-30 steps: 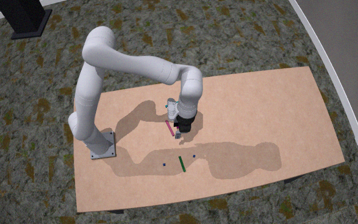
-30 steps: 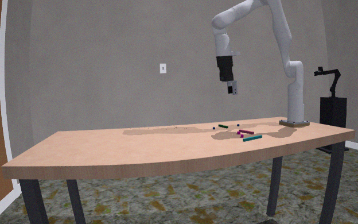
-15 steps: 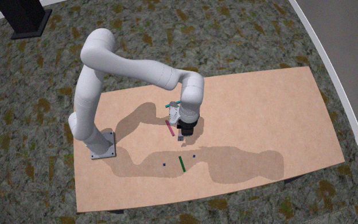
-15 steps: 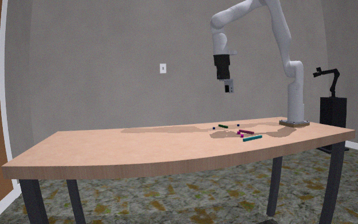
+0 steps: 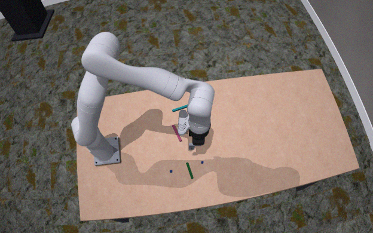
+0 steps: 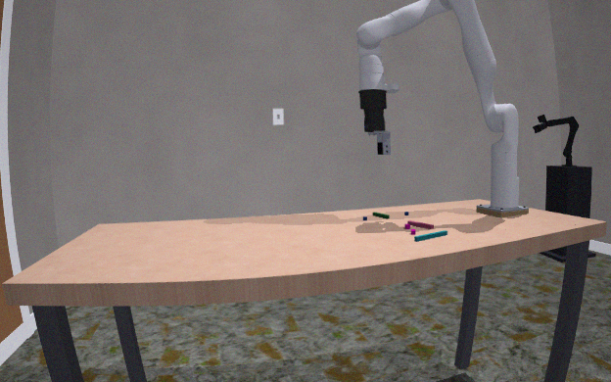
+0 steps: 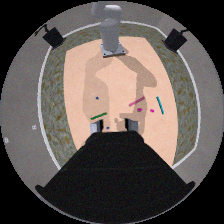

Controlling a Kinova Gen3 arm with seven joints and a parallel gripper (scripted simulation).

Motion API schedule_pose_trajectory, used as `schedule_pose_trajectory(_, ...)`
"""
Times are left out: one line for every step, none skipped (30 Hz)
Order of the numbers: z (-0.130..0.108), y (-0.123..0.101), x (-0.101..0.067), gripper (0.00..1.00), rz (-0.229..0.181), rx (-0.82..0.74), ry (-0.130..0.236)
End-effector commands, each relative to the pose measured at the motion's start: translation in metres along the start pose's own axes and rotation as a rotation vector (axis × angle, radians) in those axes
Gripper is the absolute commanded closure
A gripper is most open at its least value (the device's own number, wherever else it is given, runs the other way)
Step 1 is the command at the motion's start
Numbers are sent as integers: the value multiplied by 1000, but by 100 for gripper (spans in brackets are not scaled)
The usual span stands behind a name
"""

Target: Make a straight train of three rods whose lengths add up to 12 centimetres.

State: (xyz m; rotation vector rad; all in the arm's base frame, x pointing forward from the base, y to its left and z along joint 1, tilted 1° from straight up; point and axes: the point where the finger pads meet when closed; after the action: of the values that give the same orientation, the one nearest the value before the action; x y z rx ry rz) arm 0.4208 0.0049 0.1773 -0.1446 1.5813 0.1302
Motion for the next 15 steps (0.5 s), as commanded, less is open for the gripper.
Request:
schedule_pose_trajectory(0,-1,-1,0,1,4,-2)
schedule_pose_trajectory(3,-2,-2,0,10,38,-14)
schedule_pose_trajectory(3,-2,-2,0,10,38,-14)
schedule_pose_trajectory(3,-2,-2,0,10,38,-14)
schedule_pose_trajectory(3,-2,-2,0,10,38,-14)
schedule_pose_trajectory(3,-2,-2,0,10,38,-14)
schedule_pose_trajectory(2,3,1,0,14,71,-12)
schedule_pose_trajectory(2,3,1,0,14,71,-12)
schedule_pose_trajectory(2,3,1,0,14,71,-12)
schedule_pose_trajectory(2,3,1,0,14,71,-12)
schedule_pose_trajectory(2,3,1,0,14,71,-12)
schedule_pose_trajectory(2,3,1,0,14,71,-12)
schedule_pose_trajectory(1,8,3,0,17,104,-9)
schedule_pose_trajectory(1,8,3,0,17,104,-9)
schedule_pose_trajectory(1,8,3,0,17,104,-9)
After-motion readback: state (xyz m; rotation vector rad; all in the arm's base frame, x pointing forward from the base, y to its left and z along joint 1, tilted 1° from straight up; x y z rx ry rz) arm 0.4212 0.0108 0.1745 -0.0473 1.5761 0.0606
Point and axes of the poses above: the point where the finger pads meet when closed, its own x axis out along the fingers, its own y axis across the jaws, z = x × y, and after that the axes turned 9 degrees about -x, right-handed
